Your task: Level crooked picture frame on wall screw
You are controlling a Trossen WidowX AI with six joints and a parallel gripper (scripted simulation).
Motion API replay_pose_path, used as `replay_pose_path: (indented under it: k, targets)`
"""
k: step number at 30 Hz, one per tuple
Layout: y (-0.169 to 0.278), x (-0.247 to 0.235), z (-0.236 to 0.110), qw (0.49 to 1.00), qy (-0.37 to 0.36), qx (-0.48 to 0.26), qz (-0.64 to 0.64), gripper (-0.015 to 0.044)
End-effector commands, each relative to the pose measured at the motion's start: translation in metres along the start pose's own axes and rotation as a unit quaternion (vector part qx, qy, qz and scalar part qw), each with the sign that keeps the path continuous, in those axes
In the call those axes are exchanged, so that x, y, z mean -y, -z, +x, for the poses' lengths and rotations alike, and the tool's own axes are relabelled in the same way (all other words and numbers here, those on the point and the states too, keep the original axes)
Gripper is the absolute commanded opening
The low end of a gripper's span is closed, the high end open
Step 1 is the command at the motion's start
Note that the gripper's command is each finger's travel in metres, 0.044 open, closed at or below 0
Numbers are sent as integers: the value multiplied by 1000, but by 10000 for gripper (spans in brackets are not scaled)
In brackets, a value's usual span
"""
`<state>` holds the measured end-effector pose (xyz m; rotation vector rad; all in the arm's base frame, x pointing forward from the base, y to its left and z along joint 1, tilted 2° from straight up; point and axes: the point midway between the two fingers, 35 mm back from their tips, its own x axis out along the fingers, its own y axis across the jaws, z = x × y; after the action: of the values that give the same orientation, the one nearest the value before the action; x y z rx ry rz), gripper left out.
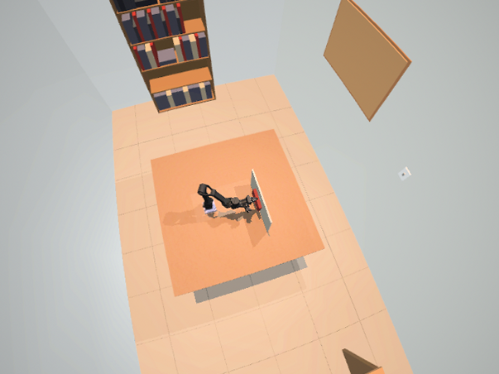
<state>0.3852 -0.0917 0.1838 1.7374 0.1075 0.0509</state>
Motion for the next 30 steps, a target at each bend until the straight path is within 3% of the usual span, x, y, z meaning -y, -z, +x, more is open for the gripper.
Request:
replay_pose_path:
  k: [1,30]
  targets:
    - [0,-7,0,1000,-8,0,-3,0]
    - [0,-12,0,1000,-8,0,-3,0]
